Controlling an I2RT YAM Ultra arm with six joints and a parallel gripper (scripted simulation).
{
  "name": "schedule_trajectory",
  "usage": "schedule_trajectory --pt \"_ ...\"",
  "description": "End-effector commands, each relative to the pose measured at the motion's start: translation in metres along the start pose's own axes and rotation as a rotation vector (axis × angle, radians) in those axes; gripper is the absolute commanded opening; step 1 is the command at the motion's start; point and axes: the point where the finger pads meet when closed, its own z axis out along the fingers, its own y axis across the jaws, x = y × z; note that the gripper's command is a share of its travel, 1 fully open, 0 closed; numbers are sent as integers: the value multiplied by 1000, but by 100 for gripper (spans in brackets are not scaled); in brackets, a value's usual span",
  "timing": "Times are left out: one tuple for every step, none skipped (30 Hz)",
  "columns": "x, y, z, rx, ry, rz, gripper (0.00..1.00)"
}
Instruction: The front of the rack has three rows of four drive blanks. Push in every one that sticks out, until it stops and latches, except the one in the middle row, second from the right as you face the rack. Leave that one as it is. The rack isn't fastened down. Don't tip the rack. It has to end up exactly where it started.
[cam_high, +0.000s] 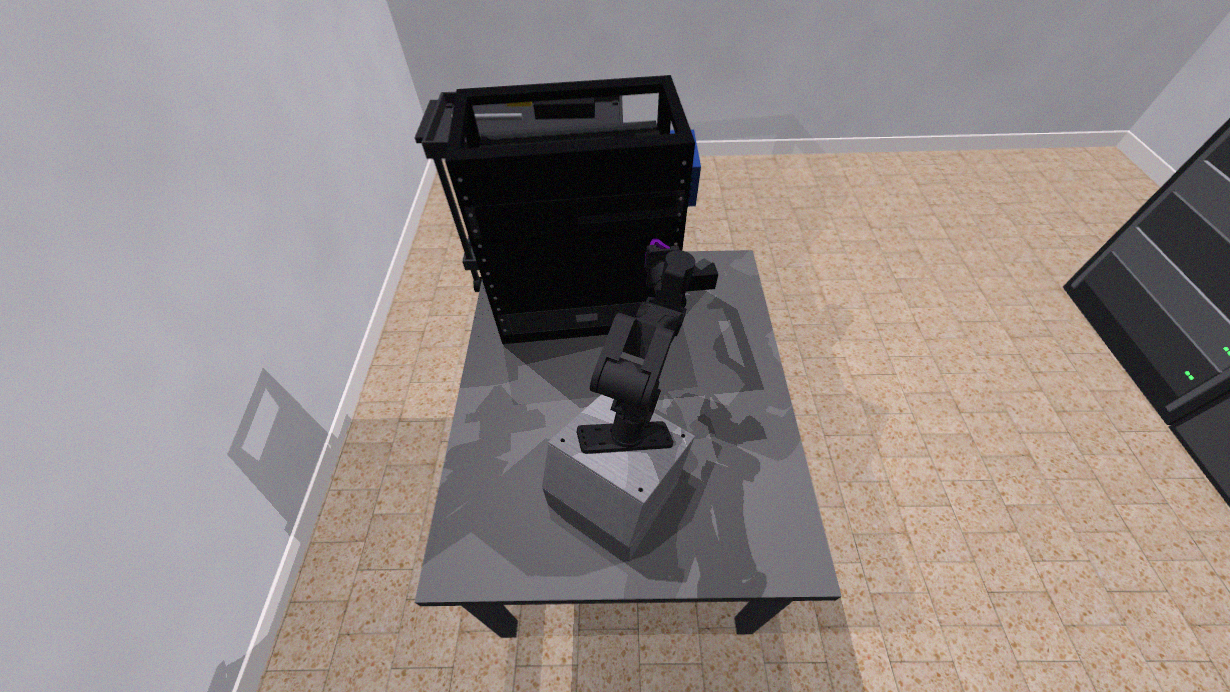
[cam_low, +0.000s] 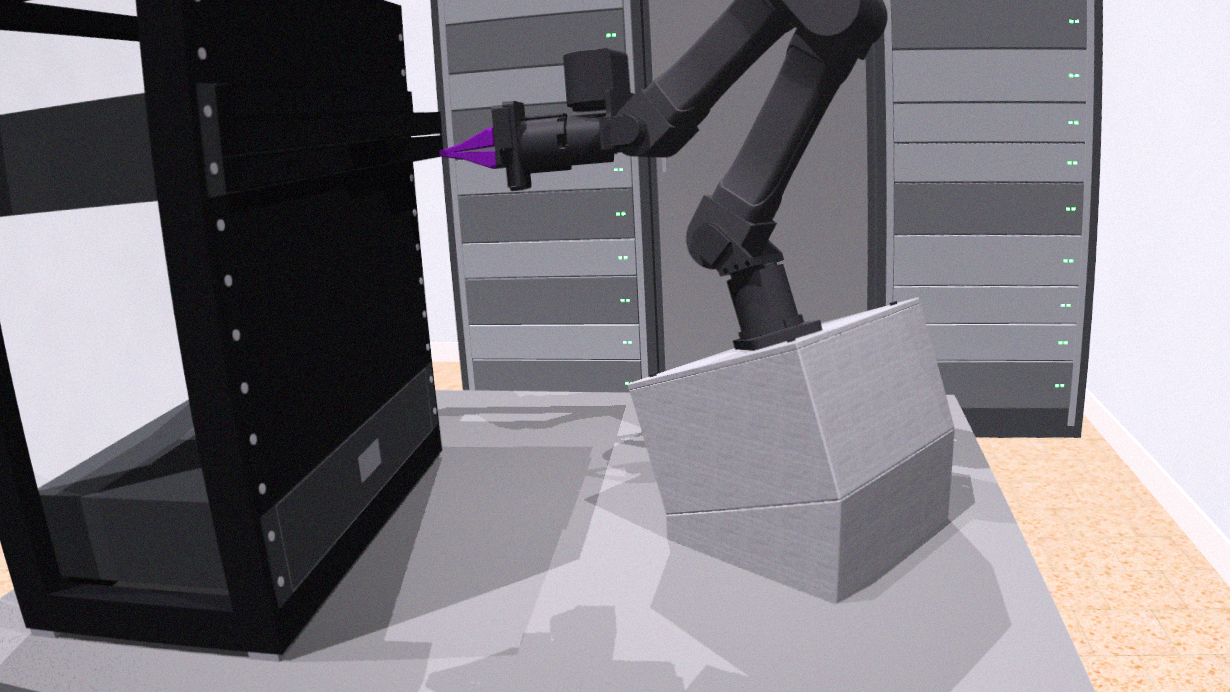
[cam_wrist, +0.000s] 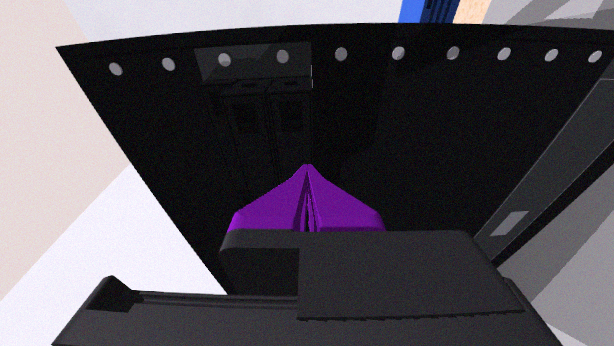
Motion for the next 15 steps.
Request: schedule_trajectory --pt "-6 19 6 -49 -22 -44 0" --pt "-7 19 6 -49 -22 -44 0" --pt "-7 19 6 -49 -22 -44 0" --pt "-7 19 6 -49 -22 -44 0" --pt "-6 20 5 -52 -23 -46 0" --pt "-6 21 5 -53 -23 -46 0" --pt "-6 21 5 -53 -23 -46 0" --pt "-6 21 5 -53 -23 -46 0" --pt "-6 21 5 -53 -23 -46 0" --pt "-6 21 5 -53 -22 -46 0" --pt "-6 21 5 -54 -21 -46 0" --pt "-4 22 5 -55 -19 -46 0" --pt "-4 22 5 -55 -19 -46 0" --pt "-4 22 5 -55 -19 -46 0" --pt "-2 22 4 -48 -18 -42 0"
